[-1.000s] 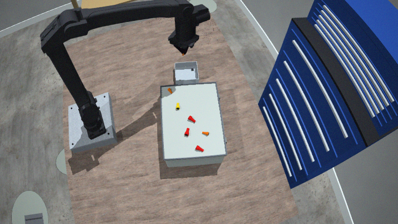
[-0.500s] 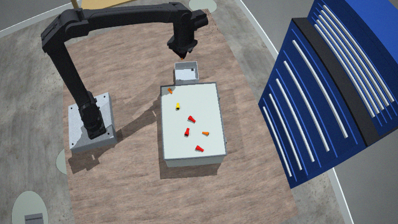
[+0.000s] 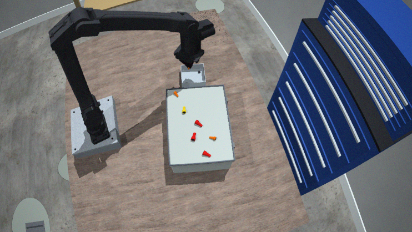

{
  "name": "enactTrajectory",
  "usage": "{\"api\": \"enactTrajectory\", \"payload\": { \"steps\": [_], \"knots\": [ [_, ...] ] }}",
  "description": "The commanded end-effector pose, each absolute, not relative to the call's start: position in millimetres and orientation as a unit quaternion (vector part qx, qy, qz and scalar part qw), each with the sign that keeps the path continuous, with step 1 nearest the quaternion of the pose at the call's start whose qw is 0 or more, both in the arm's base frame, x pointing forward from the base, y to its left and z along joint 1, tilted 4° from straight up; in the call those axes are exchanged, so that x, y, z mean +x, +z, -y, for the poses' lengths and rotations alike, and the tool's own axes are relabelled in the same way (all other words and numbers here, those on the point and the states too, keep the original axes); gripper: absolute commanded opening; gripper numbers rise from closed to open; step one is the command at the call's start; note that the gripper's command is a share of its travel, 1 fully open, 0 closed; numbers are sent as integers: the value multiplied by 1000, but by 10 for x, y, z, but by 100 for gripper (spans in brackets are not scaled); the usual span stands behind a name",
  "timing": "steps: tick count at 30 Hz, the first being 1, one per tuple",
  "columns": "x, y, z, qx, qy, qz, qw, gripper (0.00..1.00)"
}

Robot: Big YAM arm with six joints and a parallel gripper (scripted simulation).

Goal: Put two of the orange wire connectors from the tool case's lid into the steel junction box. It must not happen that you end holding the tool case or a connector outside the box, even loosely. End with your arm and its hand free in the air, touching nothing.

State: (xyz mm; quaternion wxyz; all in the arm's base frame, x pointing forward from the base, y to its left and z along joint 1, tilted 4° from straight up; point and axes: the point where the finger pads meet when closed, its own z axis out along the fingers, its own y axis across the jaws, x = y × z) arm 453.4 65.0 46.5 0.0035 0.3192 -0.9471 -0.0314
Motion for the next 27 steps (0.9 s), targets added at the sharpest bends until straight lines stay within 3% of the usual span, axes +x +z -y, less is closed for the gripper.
{"api": "enactTrajectory", "payload": {
  "steps": [1,27],
  "knots": [
    [4565,198,-712,318,-33,948,11,6],
    [4569,-374,-726,315,-32,948,8,6]
  ]
}}
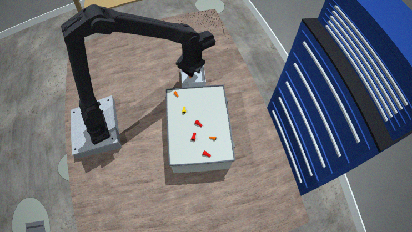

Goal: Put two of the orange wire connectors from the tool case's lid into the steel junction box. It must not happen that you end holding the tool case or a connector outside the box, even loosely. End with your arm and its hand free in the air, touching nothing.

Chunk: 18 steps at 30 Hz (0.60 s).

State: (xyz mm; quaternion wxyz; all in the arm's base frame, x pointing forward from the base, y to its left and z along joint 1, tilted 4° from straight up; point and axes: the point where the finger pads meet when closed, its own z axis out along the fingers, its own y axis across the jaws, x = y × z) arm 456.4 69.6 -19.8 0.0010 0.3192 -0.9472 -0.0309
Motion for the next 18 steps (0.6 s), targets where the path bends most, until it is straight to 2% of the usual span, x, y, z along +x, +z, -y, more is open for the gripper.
{"api": "enactTrajectory", "payload": {
  "steps": [1,18],
  "knots": [
    [4562,-389,-725,315,-32,948,8,6],
    [4607,-422,-743,317,-31,948,3,6]
  ]
}}
